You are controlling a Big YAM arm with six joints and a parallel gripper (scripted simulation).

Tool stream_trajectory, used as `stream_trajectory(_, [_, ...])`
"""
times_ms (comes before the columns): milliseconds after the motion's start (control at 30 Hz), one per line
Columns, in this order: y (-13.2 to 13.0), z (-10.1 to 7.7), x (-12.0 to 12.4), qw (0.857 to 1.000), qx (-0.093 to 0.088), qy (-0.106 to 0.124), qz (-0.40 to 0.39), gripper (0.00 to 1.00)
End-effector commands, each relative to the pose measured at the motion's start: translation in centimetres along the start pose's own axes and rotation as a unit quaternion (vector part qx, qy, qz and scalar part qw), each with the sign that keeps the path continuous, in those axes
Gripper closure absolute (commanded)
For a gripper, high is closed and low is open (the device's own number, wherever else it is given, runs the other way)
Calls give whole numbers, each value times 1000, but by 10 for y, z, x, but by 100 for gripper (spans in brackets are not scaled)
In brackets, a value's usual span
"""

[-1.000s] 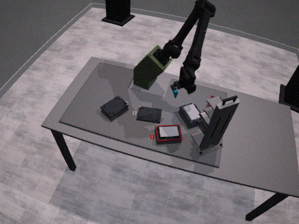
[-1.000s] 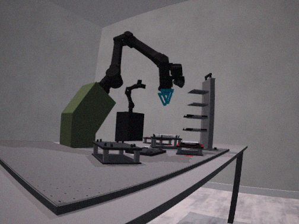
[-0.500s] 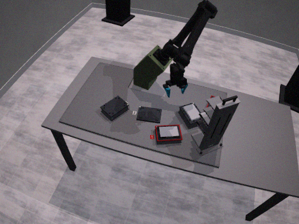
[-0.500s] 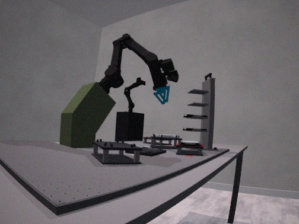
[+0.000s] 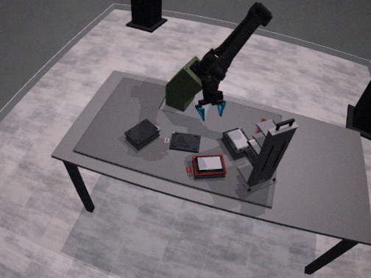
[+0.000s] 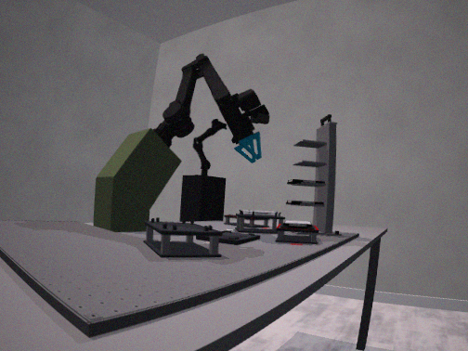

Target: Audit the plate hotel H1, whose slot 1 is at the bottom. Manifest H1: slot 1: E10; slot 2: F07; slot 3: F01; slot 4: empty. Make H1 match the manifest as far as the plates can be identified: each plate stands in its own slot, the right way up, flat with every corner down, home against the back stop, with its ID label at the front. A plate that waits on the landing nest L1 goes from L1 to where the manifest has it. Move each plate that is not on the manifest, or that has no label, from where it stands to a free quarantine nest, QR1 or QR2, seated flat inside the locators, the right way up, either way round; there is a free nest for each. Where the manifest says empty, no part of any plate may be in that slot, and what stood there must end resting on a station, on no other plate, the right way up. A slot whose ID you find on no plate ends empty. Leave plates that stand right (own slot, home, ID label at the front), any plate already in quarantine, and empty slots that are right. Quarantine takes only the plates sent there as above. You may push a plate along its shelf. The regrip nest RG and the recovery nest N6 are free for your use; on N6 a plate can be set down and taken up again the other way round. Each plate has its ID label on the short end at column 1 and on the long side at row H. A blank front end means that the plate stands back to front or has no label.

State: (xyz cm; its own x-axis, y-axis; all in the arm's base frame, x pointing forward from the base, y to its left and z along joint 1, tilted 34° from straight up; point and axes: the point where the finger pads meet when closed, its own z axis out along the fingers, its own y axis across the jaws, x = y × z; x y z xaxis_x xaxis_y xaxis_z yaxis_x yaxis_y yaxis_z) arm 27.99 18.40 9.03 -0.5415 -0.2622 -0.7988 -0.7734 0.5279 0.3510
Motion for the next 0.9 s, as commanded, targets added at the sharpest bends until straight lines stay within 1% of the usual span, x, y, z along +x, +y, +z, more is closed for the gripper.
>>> stream_trajectory(0, [-4, -1, -7, 999, 5, -34, 7, 0])
stream_trajectory(67, [-6, -2, -7, 999, 7, -52, 8, 0])
stream_trajectory(133, [-5, -1, -7, 998, 5, -67, 7, 0])
stream_trajectory(200, [-5, -1, -7, 998, 5, -67, 7, 0])
stream_trajectory(233, [-3, -1, -7, 997, 3, -75, 6, 0])
stream_trajectory(367, [-4, -2, -6, 994, 5, -108, 7, 0])
stream_trajectory(433, [-10, -5, -3, 992, 7, -126, 8, 0])
stream_trajectory(533, [-18, -8, 3, 992, 7, -126, 8, 0])
stream_trajectory(567, [-24, -9, -4, 991, 8, -132, 0, 0])
stream_trajectory(633, [-32, -11, -5, 991, 11, -135, -15, 0])
stream_trajectory(700, [-38, -13, -3, 991, 11, -135, -16, 0])
stream_trajectory(767, [-38, -13, -3, 991, 11, -135, -16, 0])
stream_trajectory(867, [-46, -17, 3, 991, 12, -134, -17, 0])
